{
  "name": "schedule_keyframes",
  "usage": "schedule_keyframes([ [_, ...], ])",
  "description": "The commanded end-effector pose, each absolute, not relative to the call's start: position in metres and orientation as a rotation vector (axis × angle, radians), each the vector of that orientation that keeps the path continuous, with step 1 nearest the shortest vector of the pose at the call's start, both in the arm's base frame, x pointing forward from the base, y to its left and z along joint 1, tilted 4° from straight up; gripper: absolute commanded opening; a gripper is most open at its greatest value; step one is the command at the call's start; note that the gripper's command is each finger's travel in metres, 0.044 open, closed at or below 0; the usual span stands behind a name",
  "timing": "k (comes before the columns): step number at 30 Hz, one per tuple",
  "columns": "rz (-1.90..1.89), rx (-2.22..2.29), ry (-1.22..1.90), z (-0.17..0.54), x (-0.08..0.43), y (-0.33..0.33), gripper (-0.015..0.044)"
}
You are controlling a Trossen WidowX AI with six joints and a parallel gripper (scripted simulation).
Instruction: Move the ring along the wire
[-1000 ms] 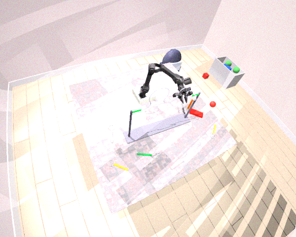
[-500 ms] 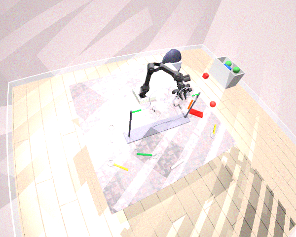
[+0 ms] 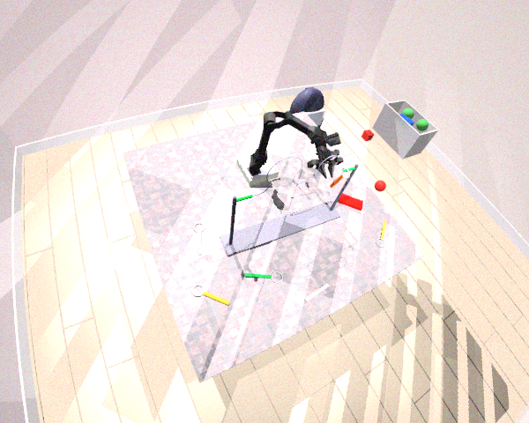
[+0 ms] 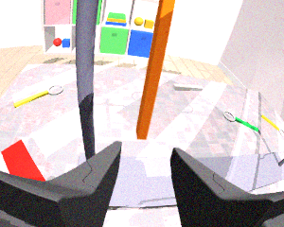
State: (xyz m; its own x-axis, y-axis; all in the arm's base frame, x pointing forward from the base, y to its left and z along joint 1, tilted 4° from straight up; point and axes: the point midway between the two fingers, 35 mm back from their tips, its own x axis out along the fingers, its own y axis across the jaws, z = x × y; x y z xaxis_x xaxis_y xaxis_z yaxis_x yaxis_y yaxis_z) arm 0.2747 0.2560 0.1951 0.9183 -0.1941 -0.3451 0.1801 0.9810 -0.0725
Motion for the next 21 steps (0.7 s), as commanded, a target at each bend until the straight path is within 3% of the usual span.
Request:
schedule_keyframes([
  [1,-0.192,-0.039,0.359,0.196,0.273,0.257,0.0186],
  [6,-0.192,-0.040,0.359,0.209,0.237,0.263,0.0317],
  [11,-0.191,-0.041,0.356,0.212,0.232,0.264,0.0440],
  [21,-0.191,-0.041,0.356,0.212,0.232,0.264,0.0440],
])
